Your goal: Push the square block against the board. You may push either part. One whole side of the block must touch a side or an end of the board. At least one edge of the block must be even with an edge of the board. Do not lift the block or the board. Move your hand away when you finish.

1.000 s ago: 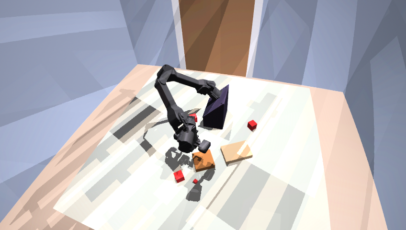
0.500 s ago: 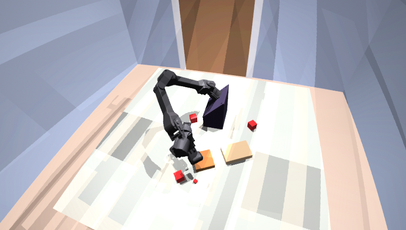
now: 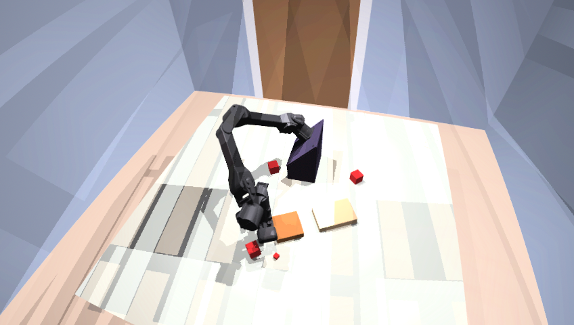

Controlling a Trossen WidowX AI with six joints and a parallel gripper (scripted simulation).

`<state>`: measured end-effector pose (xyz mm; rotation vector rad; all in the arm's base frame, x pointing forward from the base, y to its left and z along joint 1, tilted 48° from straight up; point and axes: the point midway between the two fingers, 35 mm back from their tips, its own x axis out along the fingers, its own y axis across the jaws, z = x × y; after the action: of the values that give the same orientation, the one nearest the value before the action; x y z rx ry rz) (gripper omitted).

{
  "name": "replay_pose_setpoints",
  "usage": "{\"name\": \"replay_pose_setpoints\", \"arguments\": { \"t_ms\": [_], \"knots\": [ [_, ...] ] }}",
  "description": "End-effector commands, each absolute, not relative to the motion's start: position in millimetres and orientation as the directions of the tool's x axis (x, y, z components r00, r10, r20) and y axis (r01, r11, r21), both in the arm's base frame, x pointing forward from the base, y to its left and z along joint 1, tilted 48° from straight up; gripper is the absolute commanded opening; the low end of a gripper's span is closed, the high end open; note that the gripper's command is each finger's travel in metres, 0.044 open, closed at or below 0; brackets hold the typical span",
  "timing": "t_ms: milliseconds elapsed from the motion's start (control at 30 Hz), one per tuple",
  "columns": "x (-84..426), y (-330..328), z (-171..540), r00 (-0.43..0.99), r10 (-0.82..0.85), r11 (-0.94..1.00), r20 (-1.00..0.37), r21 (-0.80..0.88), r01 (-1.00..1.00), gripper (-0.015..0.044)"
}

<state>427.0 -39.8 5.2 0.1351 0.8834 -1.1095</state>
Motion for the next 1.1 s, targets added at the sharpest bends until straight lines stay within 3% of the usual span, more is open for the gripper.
{"name": "replay_pose_setpoints", "arguments": {
  "t_ms": [0, 1067],
  "knots": [
    [424, -67, -18, 0.126, -0.728, 0.457, -0.674, -0.339, 0.822, 0.0],
    [402, -43, -48, 0.126, -0.725, 0.459, -0.677, -0.339, 0.821, 0.0]
  ]
}}
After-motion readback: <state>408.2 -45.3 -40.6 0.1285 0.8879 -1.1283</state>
